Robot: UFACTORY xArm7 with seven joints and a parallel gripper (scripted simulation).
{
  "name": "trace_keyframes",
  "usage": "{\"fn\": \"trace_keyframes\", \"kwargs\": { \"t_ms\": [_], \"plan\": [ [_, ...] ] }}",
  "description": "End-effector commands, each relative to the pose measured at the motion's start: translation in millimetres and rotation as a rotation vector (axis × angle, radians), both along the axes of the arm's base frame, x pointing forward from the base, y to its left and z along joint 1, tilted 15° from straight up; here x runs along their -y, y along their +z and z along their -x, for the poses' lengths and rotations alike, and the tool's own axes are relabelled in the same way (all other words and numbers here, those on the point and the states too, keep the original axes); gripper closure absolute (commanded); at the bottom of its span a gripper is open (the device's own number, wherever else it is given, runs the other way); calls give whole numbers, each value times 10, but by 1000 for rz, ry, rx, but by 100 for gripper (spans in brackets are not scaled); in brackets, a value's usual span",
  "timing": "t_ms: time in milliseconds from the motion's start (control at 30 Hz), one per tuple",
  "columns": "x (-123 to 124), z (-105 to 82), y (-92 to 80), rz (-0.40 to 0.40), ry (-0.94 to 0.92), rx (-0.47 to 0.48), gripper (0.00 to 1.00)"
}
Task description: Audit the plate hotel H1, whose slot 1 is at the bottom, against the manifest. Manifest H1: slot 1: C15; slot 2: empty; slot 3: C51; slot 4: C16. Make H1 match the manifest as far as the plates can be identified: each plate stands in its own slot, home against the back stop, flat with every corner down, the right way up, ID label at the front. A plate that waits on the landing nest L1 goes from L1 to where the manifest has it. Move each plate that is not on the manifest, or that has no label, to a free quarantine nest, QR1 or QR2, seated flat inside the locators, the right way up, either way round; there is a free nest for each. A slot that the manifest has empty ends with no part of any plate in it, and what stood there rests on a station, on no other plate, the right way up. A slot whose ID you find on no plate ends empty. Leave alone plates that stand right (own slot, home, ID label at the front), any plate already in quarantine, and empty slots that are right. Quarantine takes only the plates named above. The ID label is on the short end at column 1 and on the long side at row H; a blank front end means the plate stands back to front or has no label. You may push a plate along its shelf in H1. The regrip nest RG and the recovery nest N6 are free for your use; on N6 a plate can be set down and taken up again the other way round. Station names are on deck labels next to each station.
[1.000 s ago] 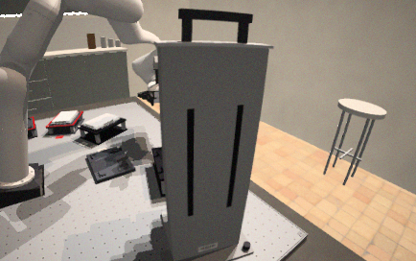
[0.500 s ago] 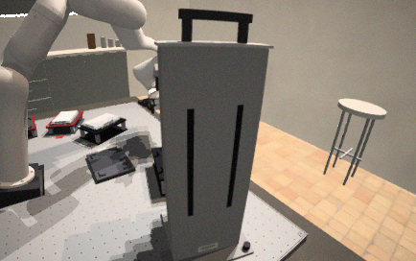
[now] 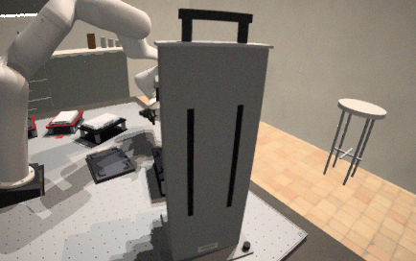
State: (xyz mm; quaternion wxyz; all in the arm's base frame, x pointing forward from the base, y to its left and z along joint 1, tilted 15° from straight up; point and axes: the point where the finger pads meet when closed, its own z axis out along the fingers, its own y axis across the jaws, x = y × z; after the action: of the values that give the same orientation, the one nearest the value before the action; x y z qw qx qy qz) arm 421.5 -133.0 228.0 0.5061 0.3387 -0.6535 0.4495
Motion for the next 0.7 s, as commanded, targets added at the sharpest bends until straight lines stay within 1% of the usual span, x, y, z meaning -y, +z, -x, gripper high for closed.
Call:
{"fn": "trace_keyframes", "kwargs": {
  "t_ms": [0, 133, 433, 533, 667],
  "plan": [
    [-1, -22, -35, 0, 0, 5, 0],
    [0, -49, -138, 0, 0, 5, 0],
    [0, -51, -143, 0, 0, 5, 0],
    [25, -42, -146, 0, 0, 5, 0],
    [124, -4, -155, 0, 0, 5, 0]
  ]
}}
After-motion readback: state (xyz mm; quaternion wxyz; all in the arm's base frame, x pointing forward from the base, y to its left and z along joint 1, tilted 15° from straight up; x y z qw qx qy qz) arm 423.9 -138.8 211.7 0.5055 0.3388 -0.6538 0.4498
